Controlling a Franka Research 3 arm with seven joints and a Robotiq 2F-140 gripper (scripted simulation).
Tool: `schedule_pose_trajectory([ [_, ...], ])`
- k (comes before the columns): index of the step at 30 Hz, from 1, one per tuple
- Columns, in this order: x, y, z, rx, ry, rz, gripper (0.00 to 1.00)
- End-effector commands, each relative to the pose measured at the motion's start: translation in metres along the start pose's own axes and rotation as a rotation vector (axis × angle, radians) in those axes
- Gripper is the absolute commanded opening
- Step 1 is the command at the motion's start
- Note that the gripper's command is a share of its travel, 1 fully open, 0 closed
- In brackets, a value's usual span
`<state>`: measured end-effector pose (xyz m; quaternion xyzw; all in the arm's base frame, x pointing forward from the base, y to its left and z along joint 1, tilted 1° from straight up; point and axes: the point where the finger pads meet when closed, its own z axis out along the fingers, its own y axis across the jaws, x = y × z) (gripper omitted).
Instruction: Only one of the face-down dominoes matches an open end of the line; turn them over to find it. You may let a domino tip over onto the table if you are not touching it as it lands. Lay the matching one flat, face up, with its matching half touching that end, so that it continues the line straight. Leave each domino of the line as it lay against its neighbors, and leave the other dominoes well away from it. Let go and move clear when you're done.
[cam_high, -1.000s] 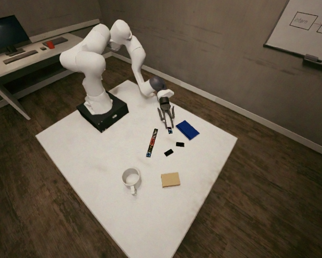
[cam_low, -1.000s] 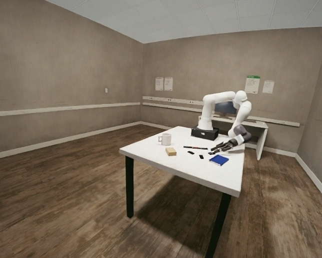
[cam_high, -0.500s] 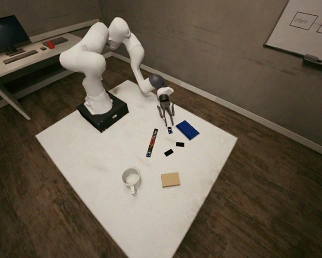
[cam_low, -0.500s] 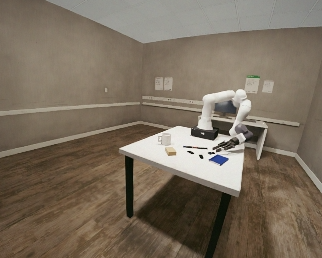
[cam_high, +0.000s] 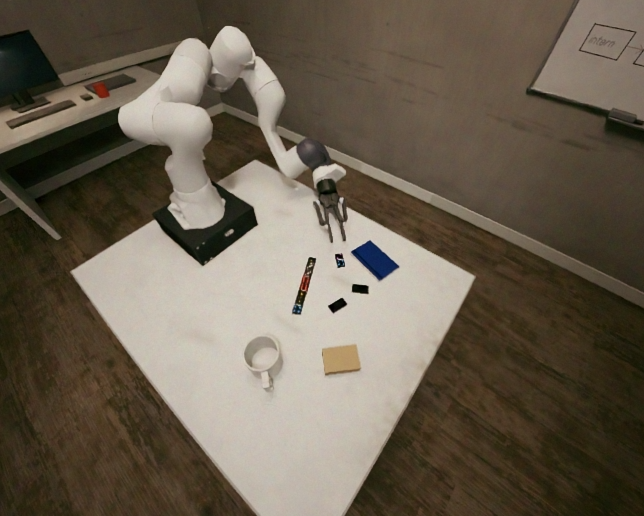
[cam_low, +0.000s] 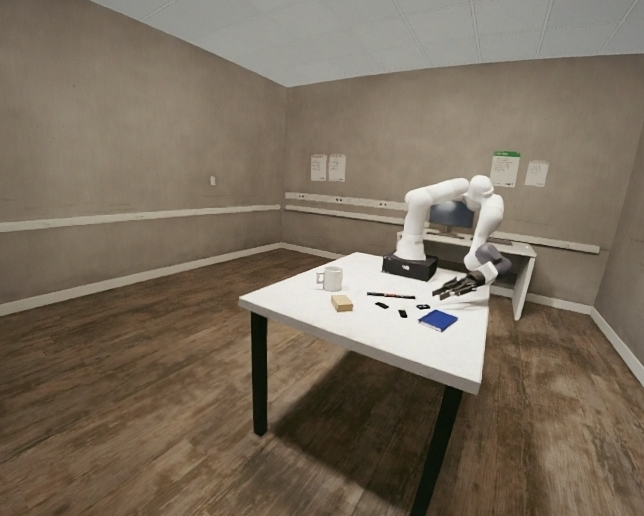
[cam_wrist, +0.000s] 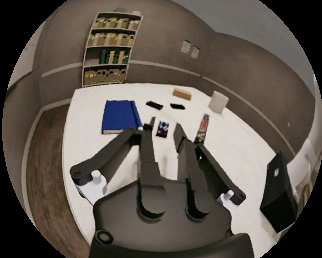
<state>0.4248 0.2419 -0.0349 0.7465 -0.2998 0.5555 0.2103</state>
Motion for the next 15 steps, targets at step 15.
schedule_pose_trajectory([
  [15,0.015,0.0028,-0.0028,-0.009,-0.01,-0.011,0.34],
])
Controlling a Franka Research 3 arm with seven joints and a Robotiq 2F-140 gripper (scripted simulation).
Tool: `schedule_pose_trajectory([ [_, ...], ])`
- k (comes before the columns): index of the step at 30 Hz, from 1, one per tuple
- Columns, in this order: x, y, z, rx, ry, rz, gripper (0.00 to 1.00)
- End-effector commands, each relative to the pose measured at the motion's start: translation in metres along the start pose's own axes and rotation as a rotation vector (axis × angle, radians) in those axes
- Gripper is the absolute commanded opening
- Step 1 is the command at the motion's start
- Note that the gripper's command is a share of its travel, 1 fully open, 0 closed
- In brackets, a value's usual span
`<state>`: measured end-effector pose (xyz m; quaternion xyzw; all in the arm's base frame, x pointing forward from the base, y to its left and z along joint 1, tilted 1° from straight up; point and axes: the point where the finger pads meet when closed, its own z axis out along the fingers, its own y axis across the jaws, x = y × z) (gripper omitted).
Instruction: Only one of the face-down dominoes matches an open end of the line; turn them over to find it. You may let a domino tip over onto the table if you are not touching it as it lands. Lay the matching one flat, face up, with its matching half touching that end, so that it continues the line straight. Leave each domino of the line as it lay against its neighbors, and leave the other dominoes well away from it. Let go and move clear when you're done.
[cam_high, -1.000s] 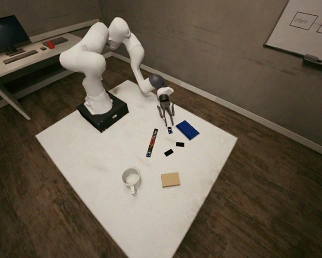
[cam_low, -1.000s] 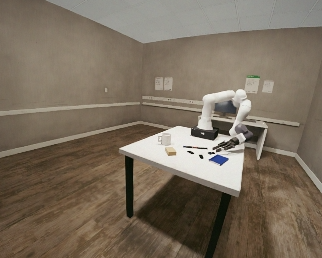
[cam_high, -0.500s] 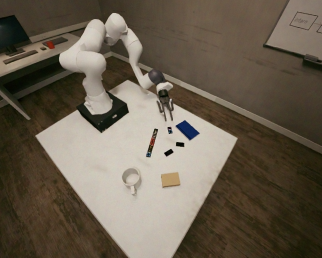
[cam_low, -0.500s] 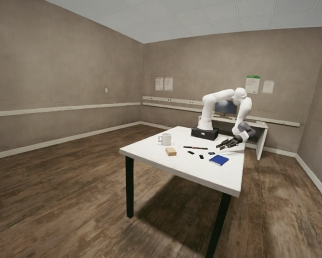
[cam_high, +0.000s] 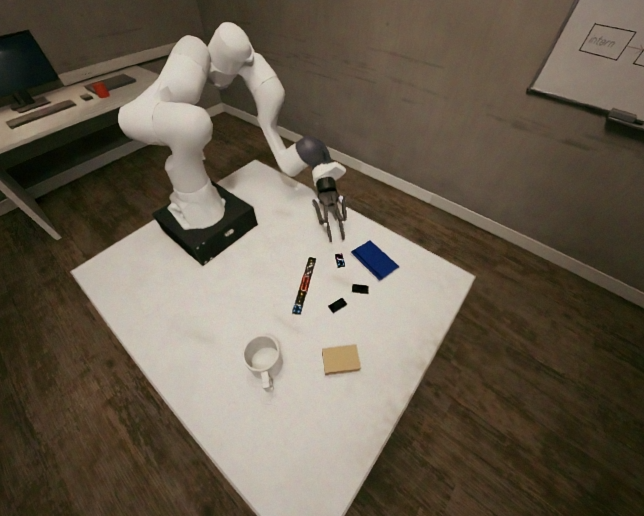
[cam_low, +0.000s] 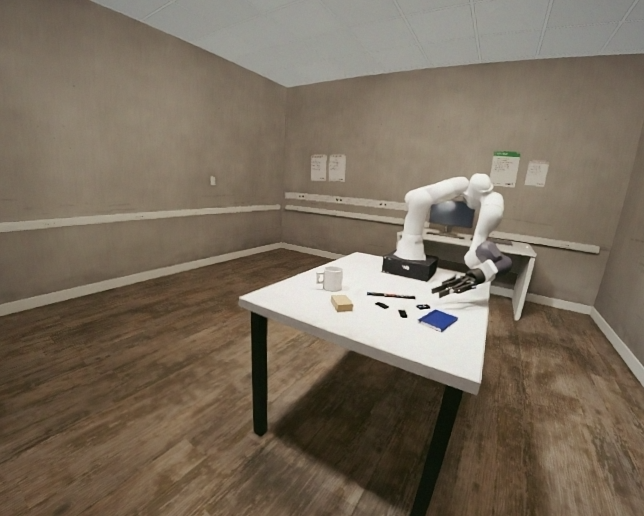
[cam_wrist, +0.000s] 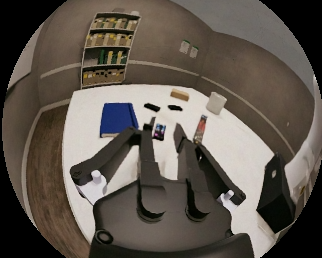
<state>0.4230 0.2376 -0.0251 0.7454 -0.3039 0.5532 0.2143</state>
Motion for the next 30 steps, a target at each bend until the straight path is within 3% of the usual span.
schedule_pose_trajectory([
  [1,0.008,-0.001,-0.002,0.003,-0.014,-0.012,0.34],
  [5,0.014,-0.001,-0.002,0.003,-0.072,-0.012,0.34],
  [10,0.022,-0.001,0.001,0.002,-0.196,-0.012,0.34],
  [12,0.022,-0.001,0.001,0.002,-0.196,-0.012,0.34],
  [17,0.034,-0.002,0.007,0.001,-0.379,-0.012,0.34],
  [26,0.055,-0.002,0.029,-0.002,-0.821,-0.013,0.34],
  [30,0.057,-0.002,0.033,-0.002,-0.889,-0.013,0.34],
])
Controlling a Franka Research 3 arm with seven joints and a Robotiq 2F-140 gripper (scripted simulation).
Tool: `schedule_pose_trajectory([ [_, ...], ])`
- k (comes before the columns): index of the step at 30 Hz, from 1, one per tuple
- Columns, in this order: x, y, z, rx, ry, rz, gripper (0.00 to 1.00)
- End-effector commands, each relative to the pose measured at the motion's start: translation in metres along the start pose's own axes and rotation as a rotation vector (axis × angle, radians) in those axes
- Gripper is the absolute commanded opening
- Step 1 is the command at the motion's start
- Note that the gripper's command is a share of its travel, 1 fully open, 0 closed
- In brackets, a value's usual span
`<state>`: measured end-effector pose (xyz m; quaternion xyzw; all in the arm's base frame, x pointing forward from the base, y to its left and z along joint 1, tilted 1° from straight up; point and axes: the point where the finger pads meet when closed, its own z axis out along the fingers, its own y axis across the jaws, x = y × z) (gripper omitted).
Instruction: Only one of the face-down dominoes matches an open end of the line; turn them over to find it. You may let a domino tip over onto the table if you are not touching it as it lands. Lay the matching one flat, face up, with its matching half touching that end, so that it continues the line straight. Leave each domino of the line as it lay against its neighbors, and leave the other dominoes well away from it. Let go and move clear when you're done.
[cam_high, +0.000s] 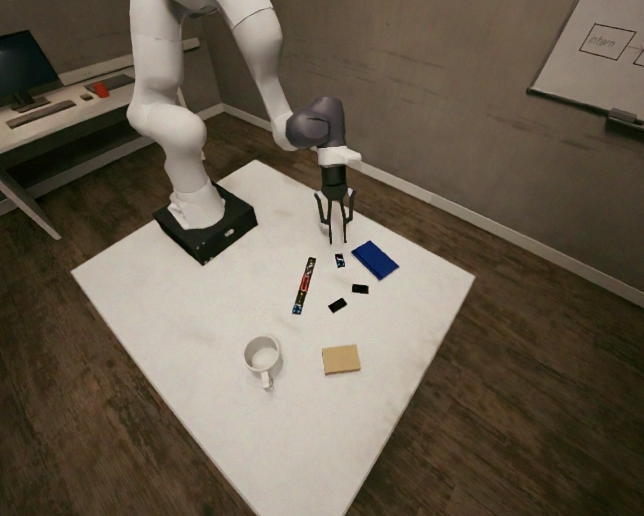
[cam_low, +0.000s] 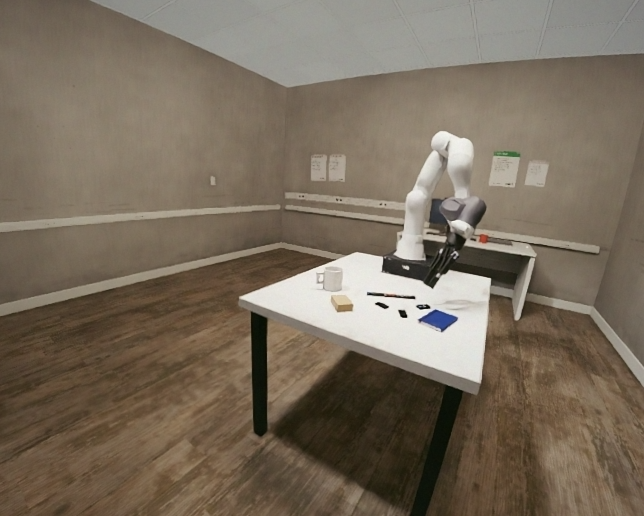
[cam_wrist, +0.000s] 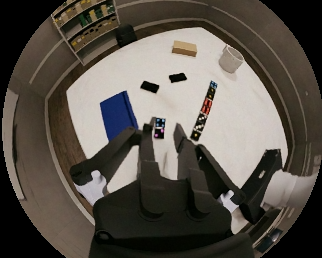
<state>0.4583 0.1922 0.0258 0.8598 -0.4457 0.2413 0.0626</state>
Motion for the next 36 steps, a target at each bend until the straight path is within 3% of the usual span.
schedule_pose_trajectory([
  [1,-0.01,-0.008,0.002,-0.021,-0.153,-0.2,0.34],
  [8,0.001,-0.01,0.007,-0.039,-0.327,-0.198,0.34],
  [14,0.007,-0.011,0.011,-0.047,-0.424,-0.186,0.34],
  [23,0.01,-0.012,0.014,-0.056,-0.5,-0.195,0.34],
  [36,0.011,-0.012,0.014,-0.057,-0.509,-0.195,0.34],
])
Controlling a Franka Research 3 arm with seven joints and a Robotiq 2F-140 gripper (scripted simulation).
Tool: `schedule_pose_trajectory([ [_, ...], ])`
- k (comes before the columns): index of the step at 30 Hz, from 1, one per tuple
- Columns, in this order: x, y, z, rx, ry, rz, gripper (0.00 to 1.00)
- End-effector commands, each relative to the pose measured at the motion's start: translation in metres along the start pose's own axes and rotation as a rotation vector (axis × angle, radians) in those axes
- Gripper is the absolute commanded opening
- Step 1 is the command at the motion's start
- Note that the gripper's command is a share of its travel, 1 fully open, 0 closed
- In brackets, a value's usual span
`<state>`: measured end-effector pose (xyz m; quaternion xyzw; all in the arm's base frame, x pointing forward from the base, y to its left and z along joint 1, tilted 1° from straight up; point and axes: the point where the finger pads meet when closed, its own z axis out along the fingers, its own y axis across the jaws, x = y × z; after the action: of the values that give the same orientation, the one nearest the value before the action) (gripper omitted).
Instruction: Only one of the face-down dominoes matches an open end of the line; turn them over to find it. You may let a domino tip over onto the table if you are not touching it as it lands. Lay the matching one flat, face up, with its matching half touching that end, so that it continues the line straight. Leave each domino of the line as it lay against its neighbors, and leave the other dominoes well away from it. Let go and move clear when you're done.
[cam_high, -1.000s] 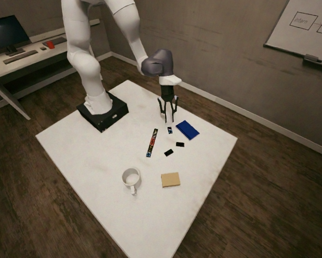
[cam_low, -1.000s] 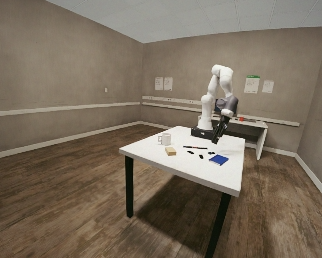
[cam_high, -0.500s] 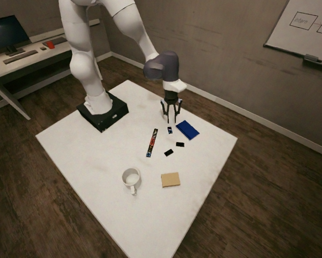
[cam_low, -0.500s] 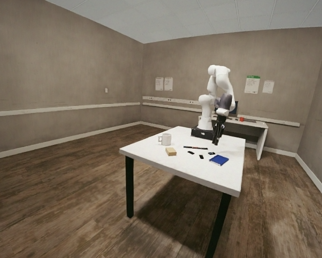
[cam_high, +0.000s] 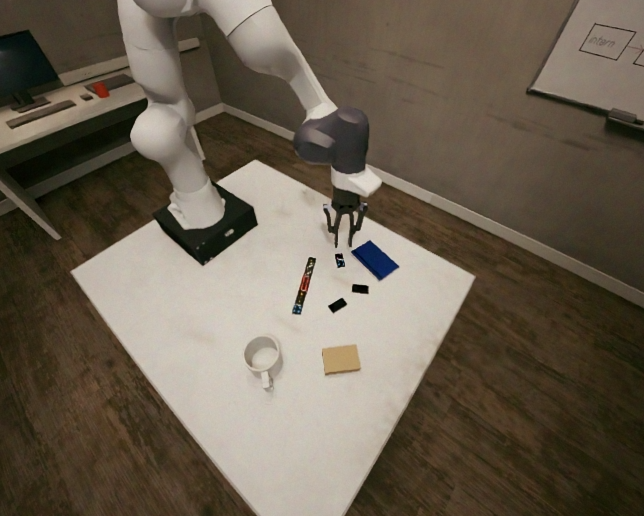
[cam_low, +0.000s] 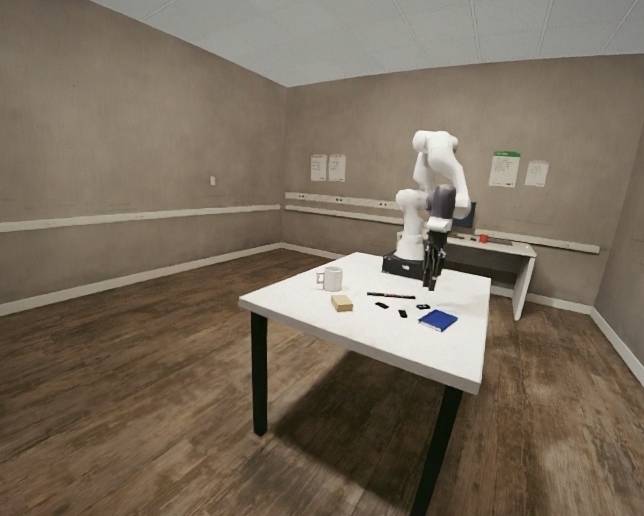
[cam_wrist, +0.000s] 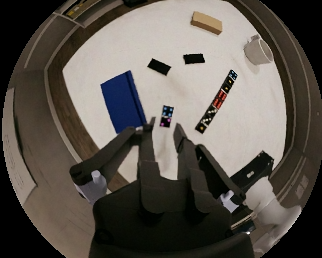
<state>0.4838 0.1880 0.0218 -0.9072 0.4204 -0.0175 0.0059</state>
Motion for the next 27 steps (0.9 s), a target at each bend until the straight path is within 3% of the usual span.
schedule_pose_trajectory([
  [1,-0.0026,0.005,0.0019,-0.018,-0.036,-0.113,0.34],
  [21,-0.0026,0.005,0.0019,-0.018,-0.036,-0.113,0.34],
  [27,-0.0021,0.0051,0.0023,-0.018,-0.032,-0.027,0.34],
])
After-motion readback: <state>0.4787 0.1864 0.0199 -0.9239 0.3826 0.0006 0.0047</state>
